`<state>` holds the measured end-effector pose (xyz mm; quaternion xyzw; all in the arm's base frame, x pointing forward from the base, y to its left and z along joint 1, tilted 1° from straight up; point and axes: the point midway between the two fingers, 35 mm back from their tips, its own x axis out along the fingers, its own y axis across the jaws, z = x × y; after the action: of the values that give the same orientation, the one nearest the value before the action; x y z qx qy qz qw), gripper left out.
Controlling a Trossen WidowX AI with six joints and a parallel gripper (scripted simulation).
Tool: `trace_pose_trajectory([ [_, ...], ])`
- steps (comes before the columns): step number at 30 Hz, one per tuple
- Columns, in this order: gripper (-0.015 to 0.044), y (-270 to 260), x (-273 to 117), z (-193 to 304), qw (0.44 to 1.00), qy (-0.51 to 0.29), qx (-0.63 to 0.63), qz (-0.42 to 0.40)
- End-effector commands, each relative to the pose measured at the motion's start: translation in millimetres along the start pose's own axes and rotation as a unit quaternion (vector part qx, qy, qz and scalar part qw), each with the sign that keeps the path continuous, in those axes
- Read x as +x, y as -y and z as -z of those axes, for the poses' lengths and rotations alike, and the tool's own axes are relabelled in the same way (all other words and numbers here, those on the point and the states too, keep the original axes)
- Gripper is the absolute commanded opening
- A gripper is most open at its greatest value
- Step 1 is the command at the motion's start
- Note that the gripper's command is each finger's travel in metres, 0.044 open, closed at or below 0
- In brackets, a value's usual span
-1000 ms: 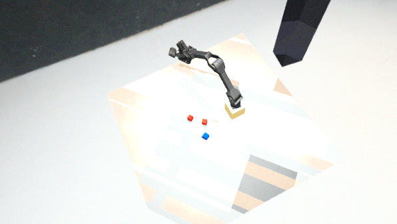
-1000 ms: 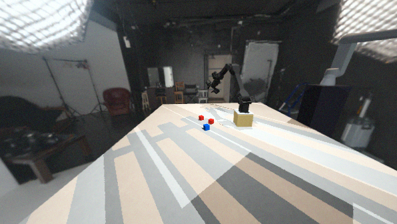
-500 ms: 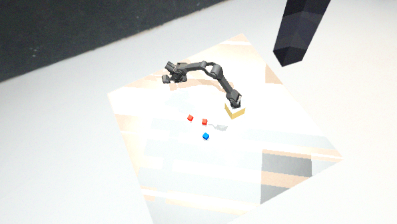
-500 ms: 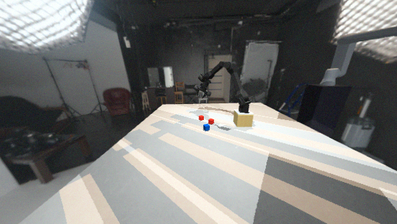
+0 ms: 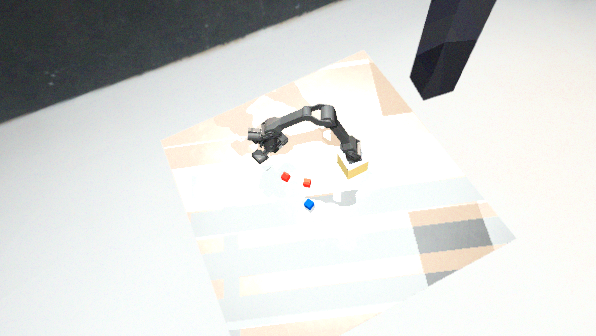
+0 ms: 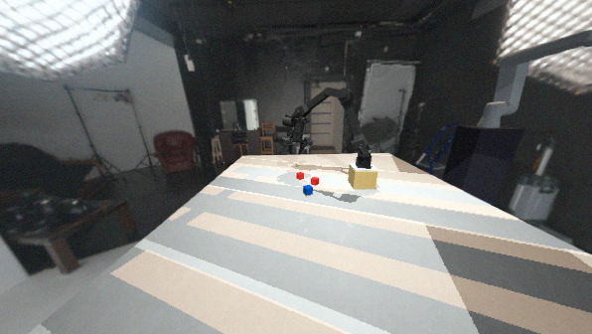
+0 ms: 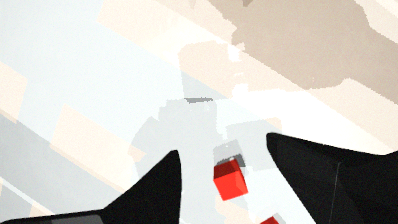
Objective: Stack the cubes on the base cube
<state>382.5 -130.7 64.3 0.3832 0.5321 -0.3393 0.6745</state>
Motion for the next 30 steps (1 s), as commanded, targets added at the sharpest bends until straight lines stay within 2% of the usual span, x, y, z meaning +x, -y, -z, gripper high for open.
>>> trace_pose_trajectory([
  [1,0.0265,-3,-1,39,0.997,-0.034,-0.057,0.029],
  [6,0.0265,-5,-8,85,0.987,-0.071,-0.128,0.061],
  [11,0.0265,-5,-6,87,0.987,-0.072,-0.131,0.062],
  [17,0.0265,4,51,95,0.987,-0.072,-0.131,0.062],
  [30,0.0265,7,69,97,0.987,-0.072,-0.131,0.062],
])
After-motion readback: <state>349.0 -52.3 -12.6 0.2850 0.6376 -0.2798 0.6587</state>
